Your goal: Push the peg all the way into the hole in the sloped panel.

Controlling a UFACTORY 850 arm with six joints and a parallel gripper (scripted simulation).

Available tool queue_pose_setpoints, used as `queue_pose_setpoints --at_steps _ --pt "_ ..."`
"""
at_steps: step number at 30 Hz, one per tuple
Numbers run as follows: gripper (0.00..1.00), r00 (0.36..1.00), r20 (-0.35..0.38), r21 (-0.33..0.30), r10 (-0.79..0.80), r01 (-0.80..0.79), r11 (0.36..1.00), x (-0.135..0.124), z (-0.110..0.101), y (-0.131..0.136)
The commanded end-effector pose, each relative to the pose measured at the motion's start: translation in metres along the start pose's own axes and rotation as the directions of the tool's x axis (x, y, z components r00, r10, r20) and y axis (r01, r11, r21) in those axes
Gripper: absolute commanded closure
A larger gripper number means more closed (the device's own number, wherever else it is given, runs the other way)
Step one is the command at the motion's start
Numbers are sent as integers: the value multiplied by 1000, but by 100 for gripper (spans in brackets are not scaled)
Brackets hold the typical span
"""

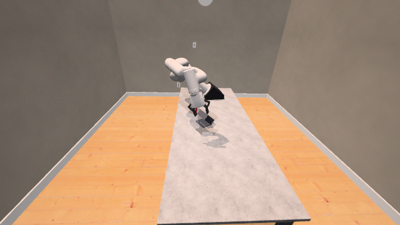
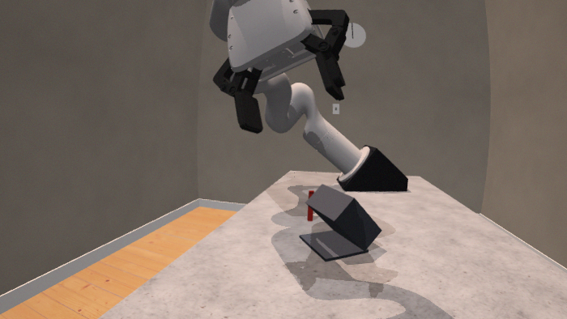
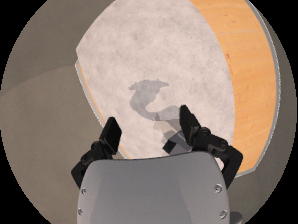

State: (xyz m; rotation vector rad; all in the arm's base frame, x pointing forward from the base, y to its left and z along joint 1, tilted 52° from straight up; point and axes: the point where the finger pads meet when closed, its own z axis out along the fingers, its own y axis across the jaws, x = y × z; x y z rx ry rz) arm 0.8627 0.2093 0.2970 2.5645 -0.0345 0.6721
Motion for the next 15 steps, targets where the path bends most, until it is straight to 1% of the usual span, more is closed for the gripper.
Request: queue_pose_setpoints --at_steps 1,11,13,15 --pt "0 1000 14 -16 -19 20 1000 -11 1 2" --pt "0 994 68 -70 -85 90 993 -57 8 12" --pt "0 994 68 -70 -85 90 993 -57 8 12" --pt "0 992 79 -80 -98 105 991 -67 9 15"
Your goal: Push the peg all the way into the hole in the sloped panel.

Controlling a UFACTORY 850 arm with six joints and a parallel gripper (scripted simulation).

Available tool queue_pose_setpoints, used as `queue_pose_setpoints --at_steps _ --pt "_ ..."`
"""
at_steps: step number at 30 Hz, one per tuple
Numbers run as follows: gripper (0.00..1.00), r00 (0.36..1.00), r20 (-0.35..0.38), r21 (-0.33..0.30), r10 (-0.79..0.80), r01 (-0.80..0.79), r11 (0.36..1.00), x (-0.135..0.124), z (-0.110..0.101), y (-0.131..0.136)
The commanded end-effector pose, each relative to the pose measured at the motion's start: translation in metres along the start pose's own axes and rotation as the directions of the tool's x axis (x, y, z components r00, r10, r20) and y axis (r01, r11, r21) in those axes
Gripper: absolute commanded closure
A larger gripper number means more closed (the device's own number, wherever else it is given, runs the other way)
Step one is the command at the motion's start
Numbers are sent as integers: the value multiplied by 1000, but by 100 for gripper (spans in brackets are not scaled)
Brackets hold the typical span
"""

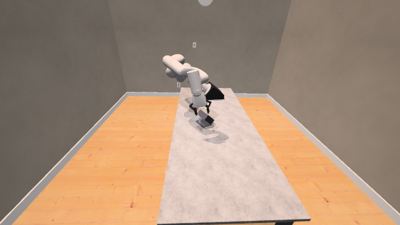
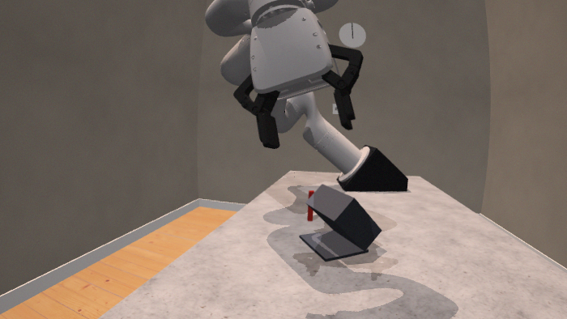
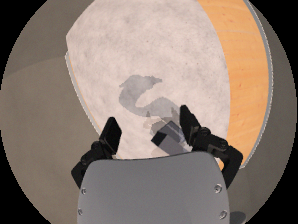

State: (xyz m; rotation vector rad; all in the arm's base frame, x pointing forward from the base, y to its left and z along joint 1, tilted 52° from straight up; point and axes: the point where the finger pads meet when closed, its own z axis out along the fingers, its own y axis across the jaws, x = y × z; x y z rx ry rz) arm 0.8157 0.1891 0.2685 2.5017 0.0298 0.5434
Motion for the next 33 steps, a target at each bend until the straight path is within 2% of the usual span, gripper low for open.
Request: queue_pose_setpoints --at_steps 1,13,15,30,33 --pt "0 1000 14 -17 -22 22 1000 -16 1 3" --pt "0 992 71 -76 -108 113 991 -84 10 18" --pt "0 992 71 -76 -108 113 991 -84 10 18" --pt "0 966 142 -133 -217 236 963 -182 17 48" --pt "0 963 147 -136 -224 244 960 -189 17 50"
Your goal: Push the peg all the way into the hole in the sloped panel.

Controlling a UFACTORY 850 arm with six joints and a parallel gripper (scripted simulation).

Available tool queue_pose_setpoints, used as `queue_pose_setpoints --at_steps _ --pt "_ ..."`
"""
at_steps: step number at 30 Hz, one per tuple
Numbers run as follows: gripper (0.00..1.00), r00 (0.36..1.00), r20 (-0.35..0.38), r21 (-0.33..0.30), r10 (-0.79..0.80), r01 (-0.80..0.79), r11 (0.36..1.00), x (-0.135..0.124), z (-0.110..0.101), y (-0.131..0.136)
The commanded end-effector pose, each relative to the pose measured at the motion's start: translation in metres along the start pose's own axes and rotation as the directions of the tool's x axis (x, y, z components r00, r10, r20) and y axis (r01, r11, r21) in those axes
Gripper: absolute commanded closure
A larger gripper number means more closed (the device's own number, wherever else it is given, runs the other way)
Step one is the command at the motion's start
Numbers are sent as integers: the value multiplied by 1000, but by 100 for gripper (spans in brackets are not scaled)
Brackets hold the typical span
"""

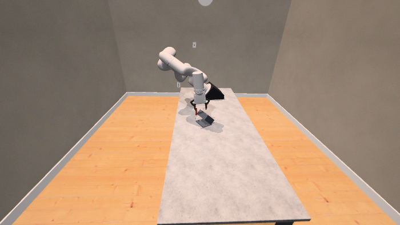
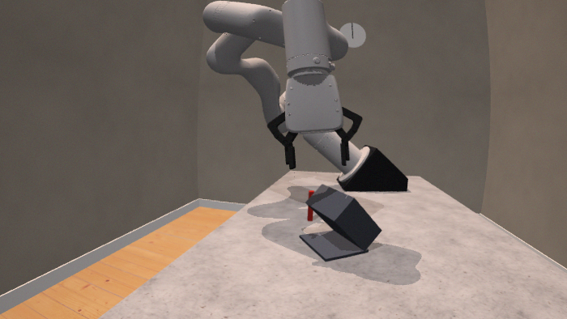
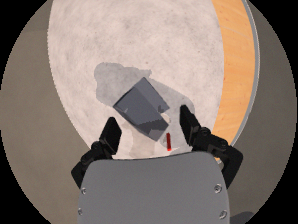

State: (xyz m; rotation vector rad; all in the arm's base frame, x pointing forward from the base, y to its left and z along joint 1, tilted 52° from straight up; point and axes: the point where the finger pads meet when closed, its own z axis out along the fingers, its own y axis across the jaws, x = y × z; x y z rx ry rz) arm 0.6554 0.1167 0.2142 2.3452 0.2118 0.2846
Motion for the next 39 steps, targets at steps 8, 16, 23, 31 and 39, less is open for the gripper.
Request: queue_pose_setpoints --at_steps 8,16,23,31,39 --pt "0 996 34 -39 -79 80 996 -73 12 8" --pt "0 990 56 -60 -129 132 989 -121 20 15" --pt "0 979 82 -81 -186 193 978 -180 28 24" --pt "0 972 94 -90 -215 223 971 -210 33 30" --pt "0 972 94 -90 -215 223 971 -211 44 31"
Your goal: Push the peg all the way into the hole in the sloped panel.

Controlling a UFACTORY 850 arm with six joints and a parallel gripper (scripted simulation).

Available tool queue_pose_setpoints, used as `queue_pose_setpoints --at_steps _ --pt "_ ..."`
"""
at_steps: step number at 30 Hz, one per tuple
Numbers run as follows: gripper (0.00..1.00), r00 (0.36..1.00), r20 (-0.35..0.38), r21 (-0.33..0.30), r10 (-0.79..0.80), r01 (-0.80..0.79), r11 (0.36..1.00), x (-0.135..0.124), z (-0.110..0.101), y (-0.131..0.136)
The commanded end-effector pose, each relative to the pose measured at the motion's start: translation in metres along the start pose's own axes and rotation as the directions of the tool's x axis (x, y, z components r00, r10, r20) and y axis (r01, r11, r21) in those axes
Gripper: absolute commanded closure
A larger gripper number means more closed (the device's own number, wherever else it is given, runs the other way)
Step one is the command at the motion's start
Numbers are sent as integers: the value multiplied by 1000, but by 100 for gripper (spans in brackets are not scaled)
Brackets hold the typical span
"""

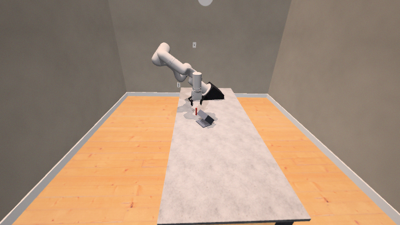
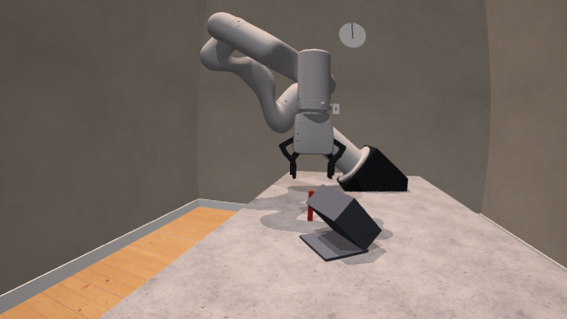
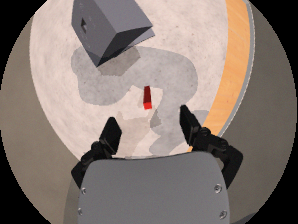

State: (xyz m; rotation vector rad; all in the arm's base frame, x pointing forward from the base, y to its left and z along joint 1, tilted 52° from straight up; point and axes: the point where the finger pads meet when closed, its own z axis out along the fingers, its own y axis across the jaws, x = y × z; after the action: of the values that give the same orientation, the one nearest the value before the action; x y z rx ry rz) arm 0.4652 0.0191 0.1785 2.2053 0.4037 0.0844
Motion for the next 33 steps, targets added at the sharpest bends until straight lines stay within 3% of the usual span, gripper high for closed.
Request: queue_pose_setpoints --at_steps 1,33 --pt "0 1000 -1 0 1 -1 1000 0 6 0" --pt "0 1000 -1 0 0 0 1000 0 45 0"
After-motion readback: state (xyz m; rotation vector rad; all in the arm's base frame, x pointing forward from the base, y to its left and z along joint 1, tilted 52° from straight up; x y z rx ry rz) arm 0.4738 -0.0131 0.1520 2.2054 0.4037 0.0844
